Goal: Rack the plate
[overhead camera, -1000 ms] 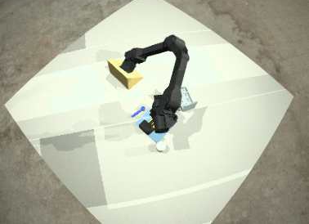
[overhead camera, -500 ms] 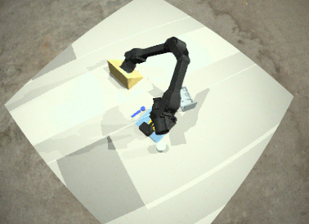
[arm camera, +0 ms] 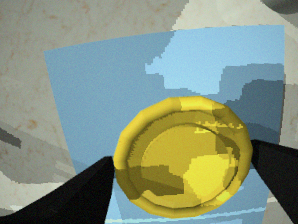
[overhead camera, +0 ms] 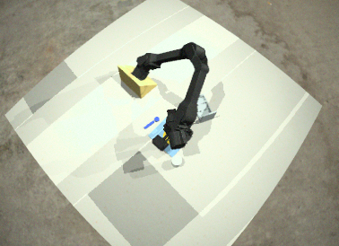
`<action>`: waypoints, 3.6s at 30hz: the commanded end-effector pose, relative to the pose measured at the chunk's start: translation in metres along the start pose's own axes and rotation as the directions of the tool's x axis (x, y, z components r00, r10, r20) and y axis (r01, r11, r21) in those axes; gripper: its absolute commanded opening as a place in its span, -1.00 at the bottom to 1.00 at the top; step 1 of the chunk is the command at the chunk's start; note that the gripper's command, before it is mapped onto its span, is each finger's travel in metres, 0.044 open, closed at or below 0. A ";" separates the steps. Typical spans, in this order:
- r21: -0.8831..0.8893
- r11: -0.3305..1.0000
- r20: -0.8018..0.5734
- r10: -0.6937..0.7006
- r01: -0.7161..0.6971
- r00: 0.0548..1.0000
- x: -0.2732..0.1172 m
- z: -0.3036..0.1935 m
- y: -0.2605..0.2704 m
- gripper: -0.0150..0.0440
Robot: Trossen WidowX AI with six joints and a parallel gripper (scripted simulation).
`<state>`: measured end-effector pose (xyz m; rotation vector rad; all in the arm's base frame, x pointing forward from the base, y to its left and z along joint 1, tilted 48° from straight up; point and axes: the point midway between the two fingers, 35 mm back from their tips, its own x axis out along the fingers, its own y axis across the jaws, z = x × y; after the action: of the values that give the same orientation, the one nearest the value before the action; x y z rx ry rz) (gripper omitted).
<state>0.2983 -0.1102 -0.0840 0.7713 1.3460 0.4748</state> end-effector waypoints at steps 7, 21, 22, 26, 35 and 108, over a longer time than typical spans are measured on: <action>0.004 1.000 0.002 0.004 -0.004 1.000 0.001 0.000 0.000 0.77; 0.005 1.000 0.003 -0.001 0.001 1.000 -0.021 0.004 -0.003 -0.01; 0.005 1.000 0.003 -0.002 0.002 1.000 -0.025 0.005 -0.003 -0.10; 0.006 1.000 0.003 -0.005 0.005 1.000 -0.045 0.007 -0.005 -0.45; 0.006 1.000 0.003 -0.006 0.006 1.000 -0.087 0.010 -0.006 -0.49; 0.947 -0.313 0.062 -0.022 -0.066 0.998 -0.144 -0.068 0.250 -0.49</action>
<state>0.2422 -0.0388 0.1888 2.1822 1.4552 -0.9702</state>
